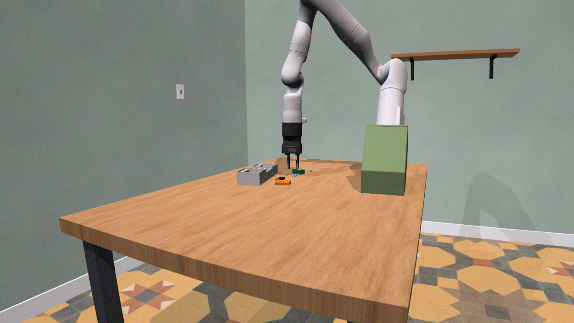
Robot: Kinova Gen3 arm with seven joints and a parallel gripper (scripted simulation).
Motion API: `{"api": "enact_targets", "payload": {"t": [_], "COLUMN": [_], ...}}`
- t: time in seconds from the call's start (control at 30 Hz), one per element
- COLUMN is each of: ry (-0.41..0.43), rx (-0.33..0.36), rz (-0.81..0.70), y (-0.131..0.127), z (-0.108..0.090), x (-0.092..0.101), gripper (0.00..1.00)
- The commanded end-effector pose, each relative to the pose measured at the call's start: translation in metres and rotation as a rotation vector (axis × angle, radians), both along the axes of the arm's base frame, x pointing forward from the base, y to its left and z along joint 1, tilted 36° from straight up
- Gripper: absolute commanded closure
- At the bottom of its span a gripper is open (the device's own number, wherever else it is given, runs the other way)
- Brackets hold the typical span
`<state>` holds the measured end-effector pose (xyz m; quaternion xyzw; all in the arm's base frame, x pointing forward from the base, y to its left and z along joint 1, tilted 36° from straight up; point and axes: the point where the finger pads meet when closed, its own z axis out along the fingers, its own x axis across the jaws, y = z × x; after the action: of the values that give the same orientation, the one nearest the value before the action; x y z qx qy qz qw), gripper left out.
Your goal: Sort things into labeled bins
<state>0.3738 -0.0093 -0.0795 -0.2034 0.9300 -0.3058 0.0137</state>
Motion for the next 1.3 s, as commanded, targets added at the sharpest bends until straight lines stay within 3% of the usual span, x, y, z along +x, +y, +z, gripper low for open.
{"api": "enact_targets", "payload": {"t": [0.0, 1.27], "ry": [0.006, 0.006], "rx": [-0.01, -0.01], "rz": [-0.017, -0.017], "y": [-0.016, -0.02], "z": [-0.009, -0.021], "x": [-0.002, 0.002], "gripper": [0.36, 0.36]}}
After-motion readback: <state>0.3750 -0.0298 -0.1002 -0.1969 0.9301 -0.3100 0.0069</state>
